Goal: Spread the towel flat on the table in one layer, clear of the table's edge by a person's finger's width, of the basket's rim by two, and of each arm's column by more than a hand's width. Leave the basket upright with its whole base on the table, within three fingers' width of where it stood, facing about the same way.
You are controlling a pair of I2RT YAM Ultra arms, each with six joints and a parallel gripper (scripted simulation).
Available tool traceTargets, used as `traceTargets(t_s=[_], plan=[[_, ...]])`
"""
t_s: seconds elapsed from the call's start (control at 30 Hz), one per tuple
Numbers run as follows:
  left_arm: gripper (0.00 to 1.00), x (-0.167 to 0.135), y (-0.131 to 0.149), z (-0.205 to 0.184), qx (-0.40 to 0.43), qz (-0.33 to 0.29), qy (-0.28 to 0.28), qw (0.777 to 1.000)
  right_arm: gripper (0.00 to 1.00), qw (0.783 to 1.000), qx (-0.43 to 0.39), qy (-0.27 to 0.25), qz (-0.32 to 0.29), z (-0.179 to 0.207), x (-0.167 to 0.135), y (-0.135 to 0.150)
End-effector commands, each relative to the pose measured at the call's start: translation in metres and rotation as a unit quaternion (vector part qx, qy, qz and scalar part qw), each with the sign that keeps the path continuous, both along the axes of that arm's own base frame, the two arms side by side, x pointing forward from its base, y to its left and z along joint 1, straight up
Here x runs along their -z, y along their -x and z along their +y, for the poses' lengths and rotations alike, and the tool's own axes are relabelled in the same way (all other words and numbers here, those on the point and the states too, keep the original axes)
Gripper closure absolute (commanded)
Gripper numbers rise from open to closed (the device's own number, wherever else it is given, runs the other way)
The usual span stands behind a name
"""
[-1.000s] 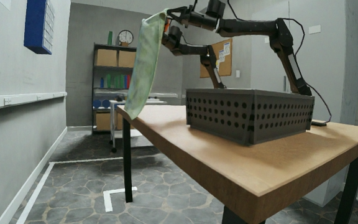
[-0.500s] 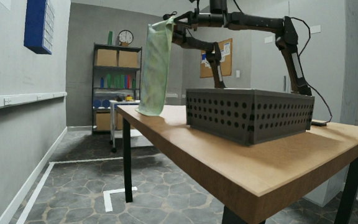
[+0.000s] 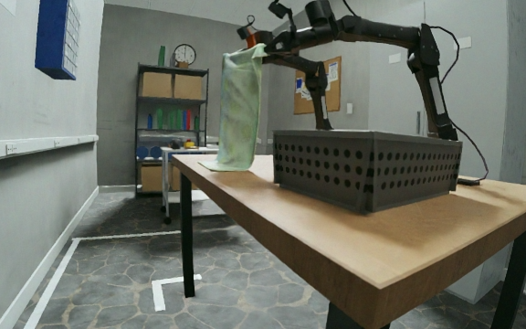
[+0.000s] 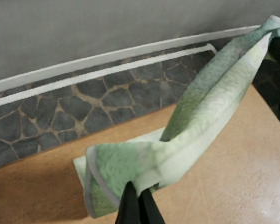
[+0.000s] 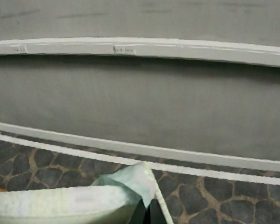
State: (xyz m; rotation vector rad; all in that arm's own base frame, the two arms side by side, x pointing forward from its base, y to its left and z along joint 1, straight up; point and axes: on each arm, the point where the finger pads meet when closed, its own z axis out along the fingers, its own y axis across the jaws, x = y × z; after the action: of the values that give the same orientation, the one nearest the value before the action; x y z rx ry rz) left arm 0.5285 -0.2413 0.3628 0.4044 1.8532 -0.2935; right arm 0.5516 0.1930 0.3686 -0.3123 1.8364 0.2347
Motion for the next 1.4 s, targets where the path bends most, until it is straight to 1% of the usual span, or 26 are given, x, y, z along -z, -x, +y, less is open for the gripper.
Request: traceTargets(t_s=[0.0, 0.03, 0.13, 0.17, 0.2, 0.27, 0.3, 0.33, 0.37, 0.4, 0.47, 0.5, 0.67, 0.7, 0.77, 0.8, 0.87, 0.9, 0.97, 1.0, 1.07, 1.1, 1.23, 1.27, 1.33, 1.37], plan=[[1.0, 0.007, 0.023, 0.0, 0.006, 0.037, -0.017, 0.999, 1.0, 0.998, 0.009, 0.022, 0.059, -0.017, 0.017, 0.023], [1.0, 0.025, 0.036, -0.005, 0.015, 0.072, -0.034, 0.997, 1.0, 0.995, 0.009, 0.035, 0.096, -0.022, 0.031, 0.036], [1.0, 0.025, 0.036, -0.005, 0.015, 0.072, -0.034, 0.997, 1.0, 0.995, 0.009, 0.035, 0.096, -0.022, 0.031, 0.036], [1.0, 0.025, 0.034, 0.0, 0.01, 0.072, -0.034, 0.997, 1.0, 0.995, 0.008, 0.035, 0.096, -0.022, 0.031, 0.036], [1.0, 0.038, 0.049, -0.01, 0.025, 0.102, -0.05, 0.993, 1.0, 0.99, 0.009, 0.048, 0.136, -0.027, 0.046, 0.049], [1.0, 0.037, 0.049, -0.01, 0.026, 0.102, -0.049, 0.993, 1.0, 0.989, 0.009, 0.049, 0.138, -0.027, 0.046, 0.049], [1.0, 0.036, 0.061, -0.017, 0.036, 0.12, -0.059, 0.99, 1.0, 0.982, 0.009, 0.063, 0.177, -0.032, 0.061, 0.063], [1.0, 0.036, 0.062, -0.017, 0.036, 0.12, -0.059, 0.99, 1.0, 0.985, 0.009, 0.057, 0.161, -0.031, 0.043, 0.061], [1.0, 0.036, 0.062, -0.017, 0.036, 0.12, -0.059, 0.99, 1.0, 0.985, 0.009, 0.057, 0.161, -0.031, 0.043, 0.061], [1.0, 0.07, 0.069, -0.026, 0.047, 0.168, -0.086, 0.981, 1.0, 0.977, 0.01, 0.071, 0.201, -0.036, 0.06, 0.075], [1.0, 0.07, 0.07, -0.026, 0.047, 0.168, -0.085, 0.981, 1.0, 0.977, 0.01, 0.071, 0.201, -0.036, 0.059, 0.075], [1.0, 0.086, 0.084, -0.032, 0.058, 0.197, -0.103, 0.973, 1.0, 0.963, 0.01, 0.089, 0.255, -0.043, 0.092, 0.092], [1.0, 0.086, 0.084, -0.032, 0.058, 0.197, -0.103, 0.973, 1.0, 0.963, 0.01, 0.089, 0.255, -0.043, 0.092, 0.092], [1.0, 0.113, 0.101, -0.035, 0.069, 0.235, -0.128, 0.961, 1.0, 0.953, 0.01, 0.1, 0.286, -0.048, 0.108, 0.107], [1.0, 0.111, 0.102, -0.035, 0.069, 0.234, -0.127, 0.962, 1.0, 0.953, 0.01, 0.1, 0.286, -0.048, 0.108, 0.107], [1.0, 0.131, 0.119, -0.039, 0.081, 0.261, -0.146, 0.951, 1.0, 0.943, 0.011, 0.109, 0.313, -0.054, 0.124, 0.121], [1.0, 0.125, 0.12, -0.039, 0.081, 0.256, -0.143, 0.953, 1.0, 0.943, 0.011, 0.109, 0.313, -0.054, 0.124, 0.121], [1.0, 0.15, 0.133, -0.045, 0.092, 0.287, -0.165, 0.939, 1.0, 0.948, 0.012, 0.105, 0.302, -0.058, 0.136, 0.131], [1.0, 0.15, 0.133, -0.045, 0.092, 0.287, -0.165, 0.939, 1.0, 0.948, 0.012, 0.105, 0.302, -0.058, 0.136, 0.131], [1.0, 0.145, 0.147, -0.052, 0.106, 0.262, -0.155, 0.946, 1.0, 0.947, 0.012, 0.105, 0.302, -0.063, 0.153, 0.146], [1.0, 0.145, 0.147, -0.052, 0.106, 0.262, -0.155, 0.946, 1.0, 0.947, 0.012, 0.105, 0.302, -0.063, 0.153, 0.146], [1.0, 0.161, 0.161, -0.057, 0.119, 0.26, -0.159, 0.945, 1.0, 0.947, 0.013, 0.104, 0.302, -0.069, 0.169, 0.16], [1.0, 0.161, 0.161, -0.057, 0.119, 0.26, -0.159, 0.945, 1.0, 0.947, 0.013, 0.104, 0.302, -0.069, 0.169, 0.16], [1.0, 0.177, 0.174, -0.062, 0.13, 0.257, -0.165, 0.944, 1.0, 0.947, 0.014, 0.104, 0.303, -0.074, 0.185, 0.175], [1.0, 0.177, 0.174, -0.062, 0.13, 0.256, -0.165, 0.943, 1.0, 0.947, 0.014, 0.104, 0.303, -0.074, 0.185, 0.175], [1.0, 0.192, 0.188, -0.067, 0.144, 0.254, -0.169, 0.941, 1.0, 0.947, 0.014, 0.104, 0.303, -0.079, 0.201, 0.189]])
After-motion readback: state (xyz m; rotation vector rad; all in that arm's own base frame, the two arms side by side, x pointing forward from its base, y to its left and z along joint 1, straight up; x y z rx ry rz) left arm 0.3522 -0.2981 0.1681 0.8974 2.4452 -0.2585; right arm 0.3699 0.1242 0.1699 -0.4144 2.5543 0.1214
